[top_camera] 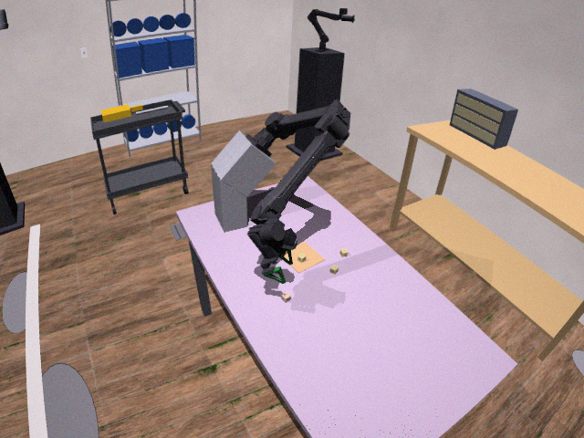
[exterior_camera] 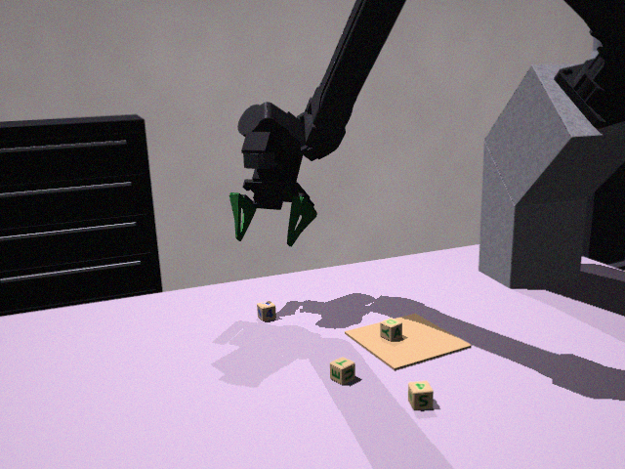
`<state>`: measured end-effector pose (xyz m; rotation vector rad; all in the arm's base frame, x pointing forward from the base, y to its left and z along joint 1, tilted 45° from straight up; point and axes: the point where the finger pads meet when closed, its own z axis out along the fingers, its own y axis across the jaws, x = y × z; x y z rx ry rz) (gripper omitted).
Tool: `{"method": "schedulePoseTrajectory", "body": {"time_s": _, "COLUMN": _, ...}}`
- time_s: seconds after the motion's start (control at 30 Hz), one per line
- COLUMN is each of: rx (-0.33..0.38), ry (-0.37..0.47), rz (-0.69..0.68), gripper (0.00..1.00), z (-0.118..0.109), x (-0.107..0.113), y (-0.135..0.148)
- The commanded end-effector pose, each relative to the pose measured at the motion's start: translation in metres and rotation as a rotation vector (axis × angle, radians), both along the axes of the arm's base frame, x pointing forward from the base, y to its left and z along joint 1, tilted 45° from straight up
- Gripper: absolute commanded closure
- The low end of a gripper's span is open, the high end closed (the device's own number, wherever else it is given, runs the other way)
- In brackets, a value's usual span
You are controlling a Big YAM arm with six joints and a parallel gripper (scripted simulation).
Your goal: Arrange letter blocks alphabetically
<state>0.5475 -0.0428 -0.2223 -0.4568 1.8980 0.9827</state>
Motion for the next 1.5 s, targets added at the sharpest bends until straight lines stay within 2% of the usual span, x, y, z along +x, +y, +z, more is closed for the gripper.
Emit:
{"method": "schedulePoseTrajectory", "body": {"time_s": 0.0, "rx": -0.004, "ry": -0.003, "rz": 0.009, "gripper": 0.0, "z": -0.003, "x": 0.004, "y": 0.002}}
{"method": "schedulePoseTrajectory", "body": {"time_s": 0.3, "rx": -0.004, "ry": -0.003, "rz": 0.009, "gripper": 0.0, "z": -0.003, "x": 0.004, "y": 0.002}}
{"method": "schedulePoseTrajectory", "body": {"time_s": 0.33, "rx": -0.009, "ry": -0.023, "rz": -0.009, "gripper": 0.0, "z": 0.01, "x": 0.009, "y": -0.009}}
{"method": "schedulePoseTrajectory", "body": {"time_s": 0.47, "rx": -0.008, "ry": 0.07, "rz": 0.003, "gripper": 0.0, "z": 0.028, "x": 0.006, "y": 0.017}}
{"method": "schedulePoseTrajectory", "body": {"time_s": 0.53, "rx": -0.008, "ry": 0.07, "rz": 0.003, "gripper": 0.0, "z": 0.028, "x": 0.006, "y": 0.017}}
{"method": "schedulePoseTrajectory", "body": {"time_s": 0.57, "rx": -0.014, "ry": 0.114, "rz": 0.002, "gripper": 0.0, "z": 0.035, "x": 0.003, "y": 0.026}}
{"method": "schedulePoseTrajectory", "body": {"time_s": 0.63, "rx": -0.032, "ry": 0.233, "rz": 0.002, "gripper": 0.0, "z": 0.053, "x": -0.01, "y": 0.049}}
{"method": "schedulePoseTrajectory", "body": {"time_s": 0.67, "rx": -0.035, "ry": 0.228, "rz": 0.004, "gripper": 0.0, "z": 0.053, "x": -0.01, "y": 0.049}}
{"method": "schedulePoseTrajectory", "body": {"time_s": 0.7, "rx": -0.047, "ry": 0.301, "rz": 0.004, "gripper": 0.0, "z": 0.064, "x": -0.02, "y": 0.062}}
{"method": "schedulePoseTrajectory", "body": {"time_s": 0.73, "rx": -0.054, "ry": 0.291, "rz": 0.009, "gripper": 0.0, "z": 0.064, "x": -0.02, "y": 0.062}}
{"method": "schedulePoseTrajectory", "body": {"time_s": 0.77, "rx": -0.067, "ry": 0.372, "rz": 0.007, "gripper": 0.0, "z": 0.074, "x": -0.033, "y": 0.076}}
{"method": "schedulePoseTrajectory", "body": {"time_s": 0.8, "rx": -0.071, "ry": 0.365, "rz": 0.01, "gripper": 0.0, "z": 0.074, "x": -0.033, "y": 0.076}}
{"method": "schedulePoseTrajectory", "body": {"time_s": 0.83, "rx": -0.09, "ry": 0.442, "rz": 0.011, "gripper": 0.0, "z": 0.084, "x": -0.048, "y": 0.089}}
{"method": "schedulePoseTrajectory", "body": {"time_s": 0.87, "rx": -0.092, "ry": 0.438, "rz": 0.013, "gripper": 0.0, "z": 0.084, "x": -0.048, "y": 0.089}}
{"method": "schedulePoseTrajectory", "body": {"time_s": 0.93, "rx": -0.141, "ry": 0.569, "rz": 0.021, "gripper": 0.0, "z": 0.101, "x": -0.083, "y": 0.11}}
{"method": "schedulePoseTrajectory", "body": {"time_s": 0.97, "rx": -0.141, "ry": 0.569, "rz": 0.021, "gripper": 0.0, "z": 0.101, "x": -0.083, "y": 0.11}}
{"method": "schedulePoseTrajectory", "body": {"time_s": 1.03, "rx": -0.187, "ry": 0.664, "rz": 0.031, "gripper": 0.0, "z": 0.113, "x": -0.114, "y": 0.124}}
{"method": "schedulePoseTrajectory", "body": {"time_s": 1.1, "rx": -0.187, "ry": 0.664, "rz": 0.031, "gripper": 0.0, "z": 0.113, "x": -0.114, "y": 0.124}}
{"method": "schedulePoseTrajectory", "body": {"time_s": 1.17, "rx": -0.218, "ry": 0.719, "rz": 0.038, "gripper": 0.0, "z": 0.121, "x": -0.133, "y": 0.132}}
{"method": "schedulePoseTrajectory", "body": {"time_s": 1.23, "rx": -0.228, "ry": 0.737, "rz": 0.04, "gripper": 0.0, "z": 0.123, "x": -0.14, "y": 0.134}}
{"method": "schedulePoseTrajectory", "body": {"time_s": 1.27, "rx": -0.229, "ry": 0.738, "rz": 0.04, "gripper": 0.0, "z": 0.123, "x": -0.14, "y": 0.134}}
{"method": "schedulePoseTrajectory", "body": {"time_s": 1.3, "rx": -0.227, "ry": 0.76, "rz": 0.044, "gripper": 0.0, "z": 0.112, "x": -0.142, "y": 0.134}}
{"method": "schedulePoseTrajectory", "body": {"time_s": 1.33, "rx": -0.223, "ry": 0.751, "rz": 0.033, "gripper": 0.0, "z": 0.114, "x": -0.136, "y": 0.129}}
{"method": "schedulePoseTrajectory", "body": {"time_s": 1.47, "rx": -0.222, "ry": 0.75, "rz": 0.032, "gripper": 0.0, "z": 0.114, "x": -0.137, "y": 0.127}}
